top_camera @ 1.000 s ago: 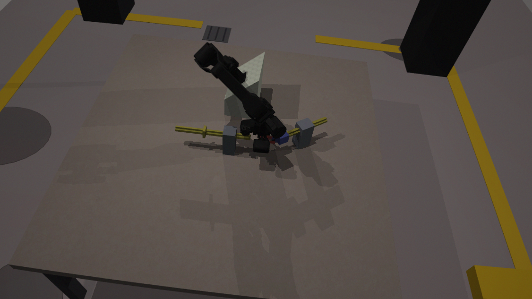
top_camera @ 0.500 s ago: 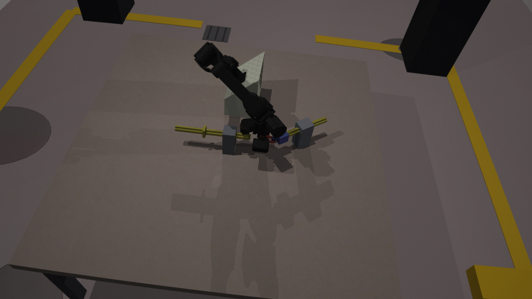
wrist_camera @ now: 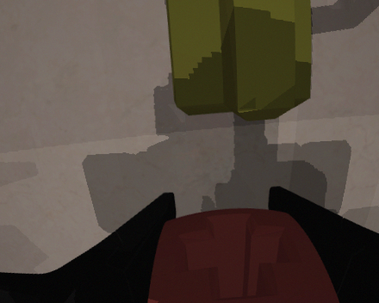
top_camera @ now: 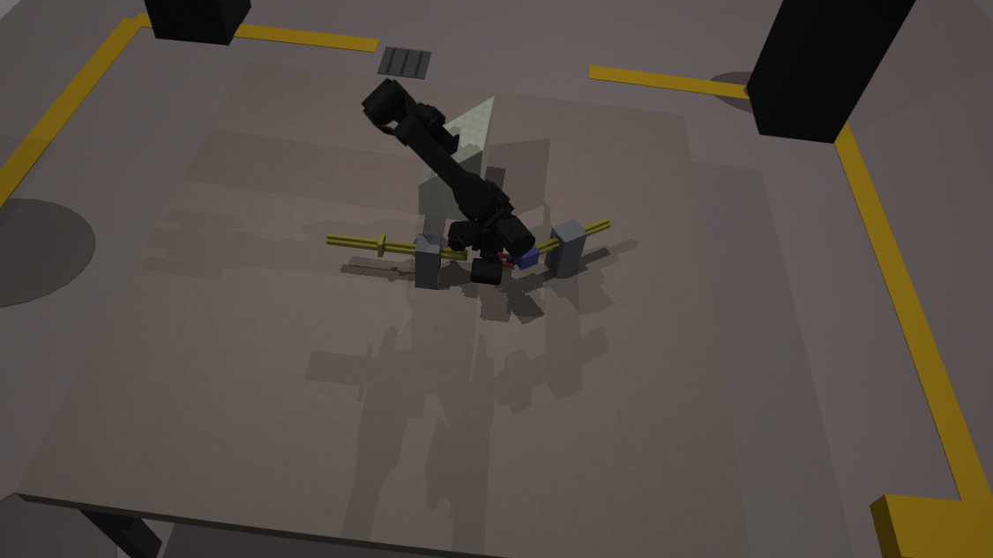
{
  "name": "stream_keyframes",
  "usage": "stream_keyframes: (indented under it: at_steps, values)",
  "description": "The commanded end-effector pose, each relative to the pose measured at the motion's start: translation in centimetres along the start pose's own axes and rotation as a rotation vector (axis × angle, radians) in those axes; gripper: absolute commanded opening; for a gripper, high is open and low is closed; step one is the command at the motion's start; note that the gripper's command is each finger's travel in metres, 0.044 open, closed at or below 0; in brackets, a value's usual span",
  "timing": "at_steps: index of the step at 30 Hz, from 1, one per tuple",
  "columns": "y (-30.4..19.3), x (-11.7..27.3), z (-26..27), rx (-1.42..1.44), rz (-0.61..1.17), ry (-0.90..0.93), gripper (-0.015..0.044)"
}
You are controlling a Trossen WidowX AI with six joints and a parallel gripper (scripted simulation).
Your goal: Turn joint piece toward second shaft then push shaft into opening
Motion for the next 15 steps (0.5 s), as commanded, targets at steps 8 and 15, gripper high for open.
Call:
stream_keyframes:
  at_steps: [8,15]
  values:
    - [0.00,0.00,0.00,0.001,0.000,0.000,0.0409]
    - [0.00,0.00,0.00,0.001,0.000,0.000,0.0440]
Point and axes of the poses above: the point midway between the two fingers, 35 mm back from their tips, its own x axis back along the fingers, its own z axis across the jaws, y = z × x, the point moved 9 cm from there along x, back along the fingers, and after that the axes turned 10 degrees about -x, right-handed, at the moved point
